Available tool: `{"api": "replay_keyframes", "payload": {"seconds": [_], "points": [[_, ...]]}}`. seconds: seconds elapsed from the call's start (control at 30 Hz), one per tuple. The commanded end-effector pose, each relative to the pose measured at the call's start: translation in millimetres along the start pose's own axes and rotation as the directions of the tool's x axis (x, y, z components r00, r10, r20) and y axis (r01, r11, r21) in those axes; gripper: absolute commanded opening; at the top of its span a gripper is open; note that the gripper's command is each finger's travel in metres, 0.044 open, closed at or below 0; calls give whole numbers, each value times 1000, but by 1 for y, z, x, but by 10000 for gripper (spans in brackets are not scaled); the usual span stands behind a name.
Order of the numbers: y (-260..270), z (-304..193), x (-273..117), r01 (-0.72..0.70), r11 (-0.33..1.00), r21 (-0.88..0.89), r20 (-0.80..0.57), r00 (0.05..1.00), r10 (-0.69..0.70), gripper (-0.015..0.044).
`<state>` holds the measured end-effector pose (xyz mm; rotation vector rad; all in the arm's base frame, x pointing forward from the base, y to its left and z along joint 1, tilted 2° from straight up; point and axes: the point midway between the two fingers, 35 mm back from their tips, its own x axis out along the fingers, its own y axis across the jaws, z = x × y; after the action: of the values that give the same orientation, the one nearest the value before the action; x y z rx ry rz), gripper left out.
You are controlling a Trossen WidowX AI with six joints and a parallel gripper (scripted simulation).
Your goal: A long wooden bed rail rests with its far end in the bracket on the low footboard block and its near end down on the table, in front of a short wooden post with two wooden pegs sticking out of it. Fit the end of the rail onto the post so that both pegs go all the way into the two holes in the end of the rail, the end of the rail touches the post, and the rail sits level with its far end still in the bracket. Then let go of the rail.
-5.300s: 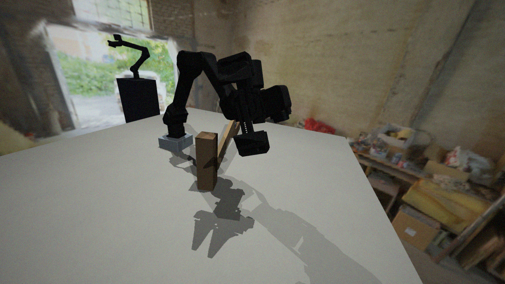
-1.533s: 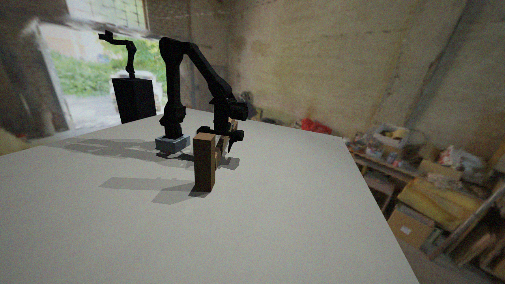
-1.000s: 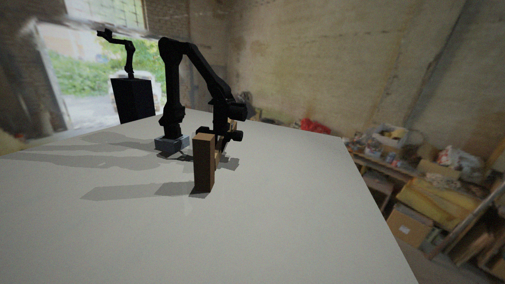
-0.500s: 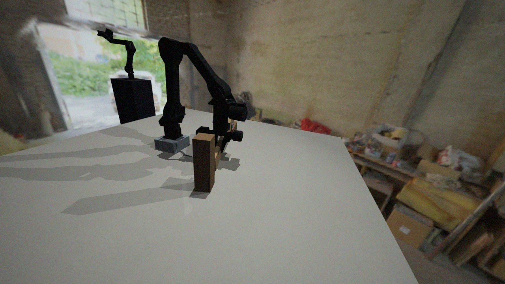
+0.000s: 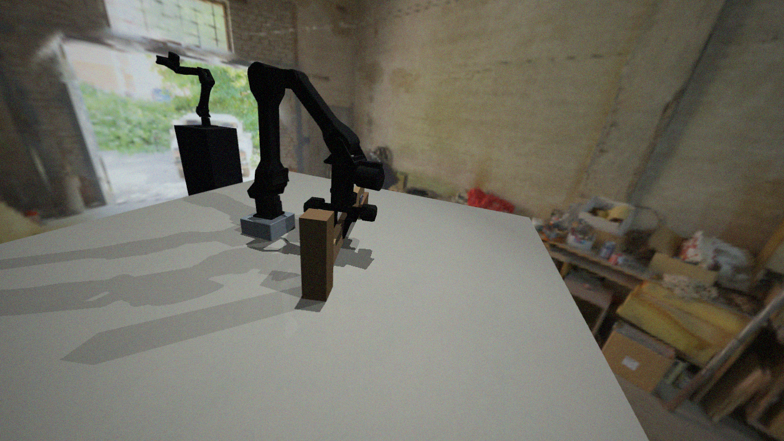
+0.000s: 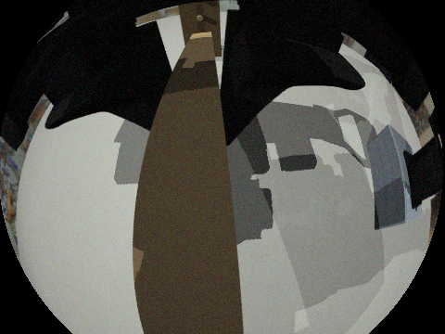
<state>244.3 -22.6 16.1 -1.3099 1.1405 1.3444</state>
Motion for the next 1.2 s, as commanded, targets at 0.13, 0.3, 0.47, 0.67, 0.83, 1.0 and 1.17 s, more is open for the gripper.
{"api": "replay_keyframes", "payload": {"seconds": [0.13, 0.3, 0.47, 0.67, 0.83, 1.0, 1.17], "points": [[-4, 0, -7, 10, 1000, -4, 2, 1000, -10, 0], [-5, 0, -10, 10, 1000, -4, 2, 1000, -10, 0], [-5, 0, -12, 10, 1000, -4, 2, 1000, -10, 0], [-5, 0, -15, 10, 1000, -4, 2, 1000, -10, 0], [-5, 0, -18, 10, 1000, -4, 2, 1000, -10, 0], [-6, 0, -20, 10, 1000, -4, 2, 1000, -10, 0], [-6, 0, -23, 10, 1000, -4, 2, 1000, -10, 0]]}}
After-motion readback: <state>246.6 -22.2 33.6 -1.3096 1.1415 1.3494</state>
